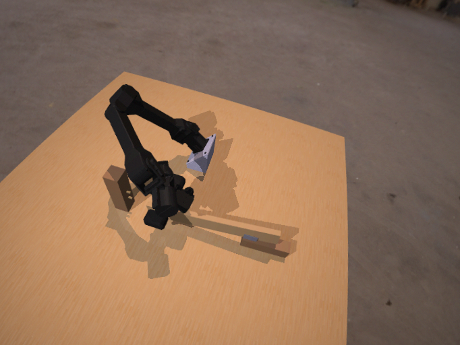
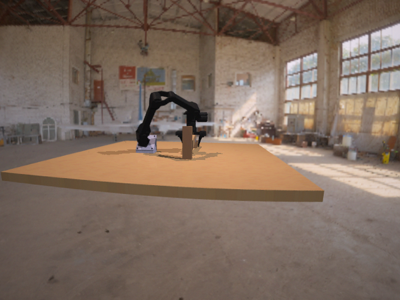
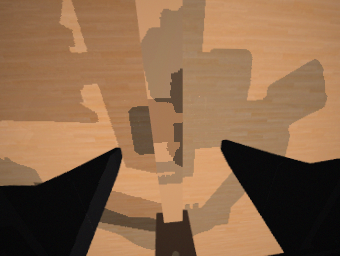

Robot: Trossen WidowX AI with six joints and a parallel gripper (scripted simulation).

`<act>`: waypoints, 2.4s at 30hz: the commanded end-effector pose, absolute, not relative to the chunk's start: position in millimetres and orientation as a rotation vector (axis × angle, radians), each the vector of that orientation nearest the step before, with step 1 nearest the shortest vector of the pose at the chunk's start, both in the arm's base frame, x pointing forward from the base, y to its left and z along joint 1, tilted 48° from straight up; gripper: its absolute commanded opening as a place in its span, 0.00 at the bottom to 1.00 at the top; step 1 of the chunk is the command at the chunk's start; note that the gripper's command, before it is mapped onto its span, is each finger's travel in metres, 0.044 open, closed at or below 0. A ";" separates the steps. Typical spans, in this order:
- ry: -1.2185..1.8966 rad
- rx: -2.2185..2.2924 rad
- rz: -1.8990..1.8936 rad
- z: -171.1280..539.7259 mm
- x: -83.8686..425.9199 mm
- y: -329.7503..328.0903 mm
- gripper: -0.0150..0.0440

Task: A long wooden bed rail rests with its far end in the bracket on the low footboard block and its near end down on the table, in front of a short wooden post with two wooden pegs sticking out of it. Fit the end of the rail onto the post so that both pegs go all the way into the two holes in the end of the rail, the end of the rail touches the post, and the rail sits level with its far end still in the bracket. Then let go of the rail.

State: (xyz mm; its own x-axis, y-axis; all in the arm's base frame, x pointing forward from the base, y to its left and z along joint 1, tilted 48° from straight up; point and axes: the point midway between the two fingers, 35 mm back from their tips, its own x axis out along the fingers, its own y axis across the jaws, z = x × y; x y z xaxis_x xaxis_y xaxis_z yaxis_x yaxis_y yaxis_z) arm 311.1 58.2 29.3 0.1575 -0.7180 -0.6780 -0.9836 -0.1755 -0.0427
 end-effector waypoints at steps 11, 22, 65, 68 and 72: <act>1.621 -1.968 0.729 14.3 311.2 40.0 1.00; 1.621 -1.968 0.729 13.6 311.2 39.2 0.60; 1.621 -1.968 0.729 19.6 310.2 46.1 0.25; 1.621 -1.968 0.729 20.6 310.2 47.2 0.25; 1.621 -1.968 0.729 21.9 310.1 48.7 0.25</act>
